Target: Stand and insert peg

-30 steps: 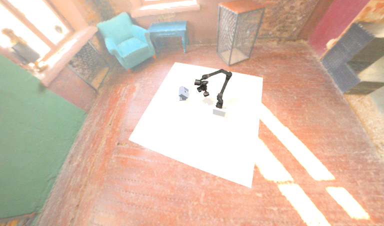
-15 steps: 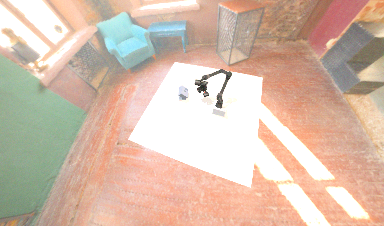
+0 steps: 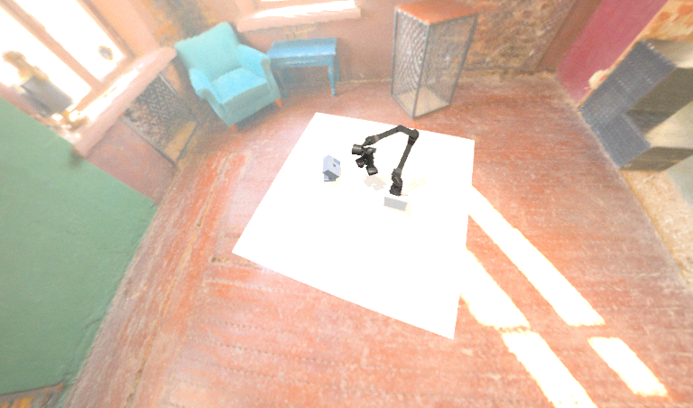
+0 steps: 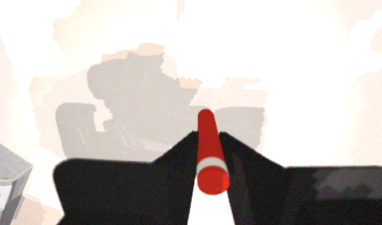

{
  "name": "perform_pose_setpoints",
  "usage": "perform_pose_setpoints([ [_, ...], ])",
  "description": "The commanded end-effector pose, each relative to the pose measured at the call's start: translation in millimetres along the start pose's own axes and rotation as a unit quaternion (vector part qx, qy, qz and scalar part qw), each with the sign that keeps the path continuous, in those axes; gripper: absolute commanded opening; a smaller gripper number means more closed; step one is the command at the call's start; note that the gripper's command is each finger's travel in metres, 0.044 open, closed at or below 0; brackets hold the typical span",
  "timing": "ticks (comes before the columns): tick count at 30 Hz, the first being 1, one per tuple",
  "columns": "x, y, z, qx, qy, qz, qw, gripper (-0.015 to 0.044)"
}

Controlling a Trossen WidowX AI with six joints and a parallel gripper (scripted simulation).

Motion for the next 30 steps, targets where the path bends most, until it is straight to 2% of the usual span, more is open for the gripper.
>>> perform_pose_setpoints([
  [1, 0, 0, -2, 0.0, 0.0, 0.001, 1.0, 0.0],
  [24, -4, 0, -77, 0.0, 0.001, -0.001, 1.0, 0.0],
  [30, -5, 0, -78, -0.003, -0.008, 0.0, 1.0, 0.0],
])
Point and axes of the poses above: the point midway between the two fingers, 35 mm back from their tips, its own z axis out along the fingers, its own y axis across the jaws, x = y × z, the point moved 4 cm from there along -z, back along the fingers, and after that the axes turned 4 degrees about z, right-handed, at the moved point
